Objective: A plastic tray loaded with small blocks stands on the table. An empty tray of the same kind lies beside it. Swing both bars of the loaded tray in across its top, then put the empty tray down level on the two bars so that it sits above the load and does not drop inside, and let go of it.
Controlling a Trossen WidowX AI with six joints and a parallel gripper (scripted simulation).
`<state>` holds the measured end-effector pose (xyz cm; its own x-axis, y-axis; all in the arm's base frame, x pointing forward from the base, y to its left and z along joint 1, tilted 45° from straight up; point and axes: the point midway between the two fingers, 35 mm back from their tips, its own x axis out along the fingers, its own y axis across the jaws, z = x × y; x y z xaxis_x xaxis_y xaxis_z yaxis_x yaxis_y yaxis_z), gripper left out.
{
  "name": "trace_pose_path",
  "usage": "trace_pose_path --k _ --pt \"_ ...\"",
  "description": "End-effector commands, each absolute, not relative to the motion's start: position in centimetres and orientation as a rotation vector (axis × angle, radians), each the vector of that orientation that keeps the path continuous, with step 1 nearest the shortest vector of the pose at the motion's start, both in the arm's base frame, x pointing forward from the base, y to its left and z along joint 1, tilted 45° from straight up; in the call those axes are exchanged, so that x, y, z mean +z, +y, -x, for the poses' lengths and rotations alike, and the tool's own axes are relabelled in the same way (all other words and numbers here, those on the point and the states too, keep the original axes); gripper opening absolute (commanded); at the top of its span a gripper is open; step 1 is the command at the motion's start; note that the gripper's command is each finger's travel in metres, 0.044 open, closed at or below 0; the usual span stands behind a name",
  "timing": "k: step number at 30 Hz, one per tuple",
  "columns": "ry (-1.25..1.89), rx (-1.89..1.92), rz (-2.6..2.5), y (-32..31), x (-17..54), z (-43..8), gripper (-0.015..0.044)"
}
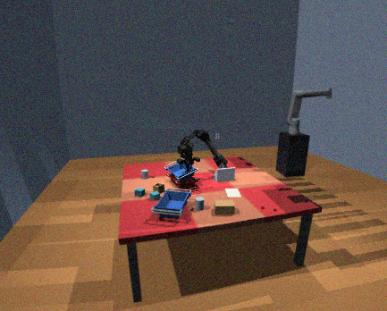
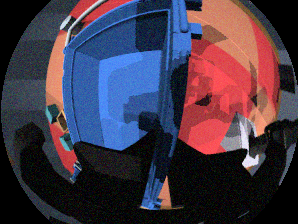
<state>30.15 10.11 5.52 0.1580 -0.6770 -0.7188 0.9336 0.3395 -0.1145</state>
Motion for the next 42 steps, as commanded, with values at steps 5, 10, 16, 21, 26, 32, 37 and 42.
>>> trace_pose_path --k 5,10,16,21,26,32,37,42 --pt "0.773 -1.214 -0.391 9.5 5.5 -30.1 0.0000" --pt "0.773 -1.214 -0.391 9.5 5.5 -30.1 0.0000" --pt "0.773 -1.206 -0.395 9.4 5.3 -30.0 0.0000" --pt "0.773 -1.214 -0.391 8.9 5.1 -29.9 0.0000" --pt "0.773 -1.214 -0.391 8.9 5.1 -29.9 0.0000" --pt "0.773 -1.214 -0.391 8.9 5.1 -29.9 0.0000" --pt "0.773 -1.214 -0.391 8.9 5.1 -29.9 0.0000" --pt "0.773 -1.214 -0.391 8.9 5.1 -29.9 0.0000"
